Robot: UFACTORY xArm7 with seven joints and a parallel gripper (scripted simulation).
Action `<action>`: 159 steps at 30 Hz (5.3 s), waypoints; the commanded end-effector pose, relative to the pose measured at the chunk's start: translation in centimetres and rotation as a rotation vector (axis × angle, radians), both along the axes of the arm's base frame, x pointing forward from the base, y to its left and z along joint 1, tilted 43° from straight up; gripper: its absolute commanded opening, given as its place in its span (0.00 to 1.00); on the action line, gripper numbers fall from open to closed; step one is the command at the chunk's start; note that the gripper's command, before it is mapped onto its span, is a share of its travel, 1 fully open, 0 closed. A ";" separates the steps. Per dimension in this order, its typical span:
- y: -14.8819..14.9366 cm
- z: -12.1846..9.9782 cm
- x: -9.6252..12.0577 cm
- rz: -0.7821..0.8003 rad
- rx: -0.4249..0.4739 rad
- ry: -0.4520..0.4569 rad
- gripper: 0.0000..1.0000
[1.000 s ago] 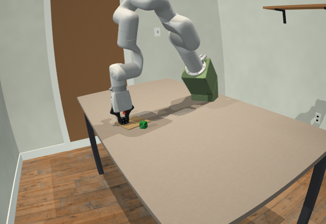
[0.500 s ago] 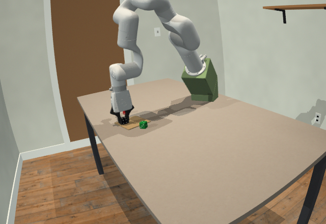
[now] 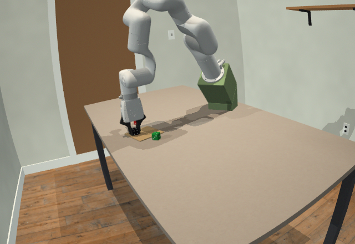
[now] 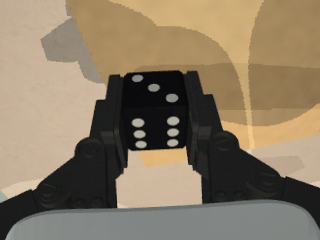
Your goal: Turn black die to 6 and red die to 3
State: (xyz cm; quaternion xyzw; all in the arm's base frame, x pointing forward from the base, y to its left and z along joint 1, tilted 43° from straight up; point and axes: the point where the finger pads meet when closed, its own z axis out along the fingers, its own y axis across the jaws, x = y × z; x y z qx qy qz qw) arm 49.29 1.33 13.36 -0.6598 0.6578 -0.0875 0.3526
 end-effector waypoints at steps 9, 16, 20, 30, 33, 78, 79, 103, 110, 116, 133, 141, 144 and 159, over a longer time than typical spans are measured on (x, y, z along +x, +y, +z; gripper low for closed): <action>-0.1 0.1 0.1 -0.002 0.000 -0.002 0.27; -0.1 0.1 0.1 -0.002 0.000 -0.002 0.27; -0.1 0.1 0.1 -0.002 0.000 -0.002 0.27; -0.1 0.0 0.1 -0.002 0.000 -0.002 0.27; -0.1 0.0 0.2 -0.002 0.000 -0.002 0.27; 0.0 -0.2 0.3 -0.002 0.000 -0.002 0.27; 0.0 -0.2 0.3 -0.002 0.000 -0.002 0.27; 0.0 -0.2 0.3 -0.002 0.000 -0.002 0.47; -0.1 0.1 0.1 -0.002 0.000 -0.002 0.47; -0.6 1.0 -0.7 -0.002 0.000 -0.002 0.47; -3.0 6.1 -4.7 -0.002 0.000 -0.002 0.47; -3.1 6.4 -5.0 -0.002 0.000 -0.002 1.00; -3.1 6.4 -5.0 -0.002 0.000 -0.002 1.00; -3.1 6.4 -5.0 -0.002 0.000 -0.002 1.00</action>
